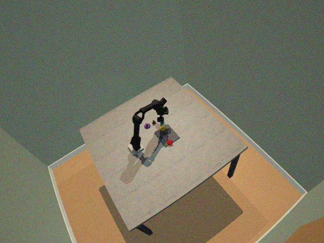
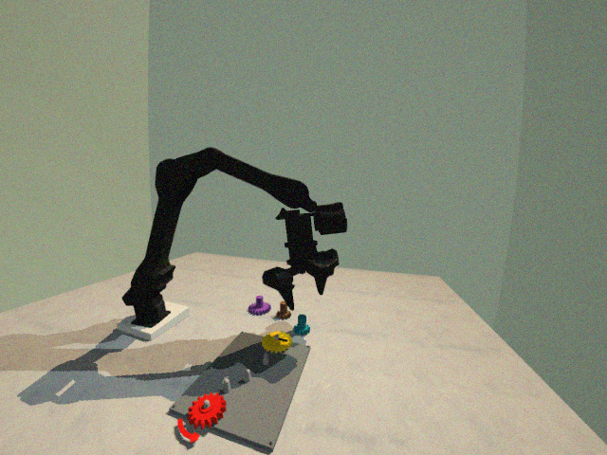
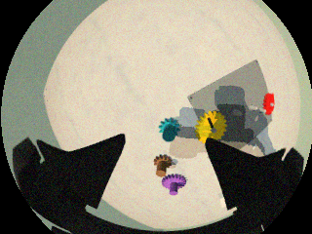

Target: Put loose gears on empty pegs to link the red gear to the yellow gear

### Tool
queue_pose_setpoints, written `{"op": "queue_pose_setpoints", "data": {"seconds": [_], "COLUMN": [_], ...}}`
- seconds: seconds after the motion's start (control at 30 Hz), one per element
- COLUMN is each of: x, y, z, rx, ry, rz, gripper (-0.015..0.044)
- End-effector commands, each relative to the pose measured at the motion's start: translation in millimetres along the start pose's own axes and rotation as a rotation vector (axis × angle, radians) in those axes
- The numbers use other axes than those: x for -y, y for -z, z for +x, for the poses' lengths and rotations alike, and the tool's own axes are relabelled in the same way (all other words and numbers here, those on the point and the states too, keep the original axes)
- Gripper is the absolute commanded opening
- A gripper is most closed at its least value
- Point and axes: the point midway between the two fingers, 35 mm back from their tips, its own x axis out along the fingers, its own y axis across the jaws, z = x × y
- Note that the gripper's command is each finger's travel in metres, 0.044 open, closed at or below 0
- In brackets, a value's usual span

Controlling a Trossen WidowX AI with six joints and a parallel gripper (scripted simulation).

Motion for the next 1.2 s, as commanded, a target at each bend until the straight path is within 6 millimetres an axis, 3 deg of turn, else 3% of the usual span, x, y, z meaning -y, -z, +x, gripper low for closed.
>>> {"op": "queue_pose_setpoints", "data": {"seconds": [0.0, 0.27, 0.4, 1.17], "x": [0.6, -0.2, 1.3, 4.5], "y": [10.9, 13.5, 14.5, 16.7], "z": [12.7, 12.7, 26.4, 54.5], "rx": [-0.07, -0.07, -0.07, -0.07], "ry": [0.11, 0.11, 0.11, 0.11], "rz": [0.061, 0.061, 0.061, 0.061], "gripper": [0.044, 0.044, 0.044, 0.044]}}
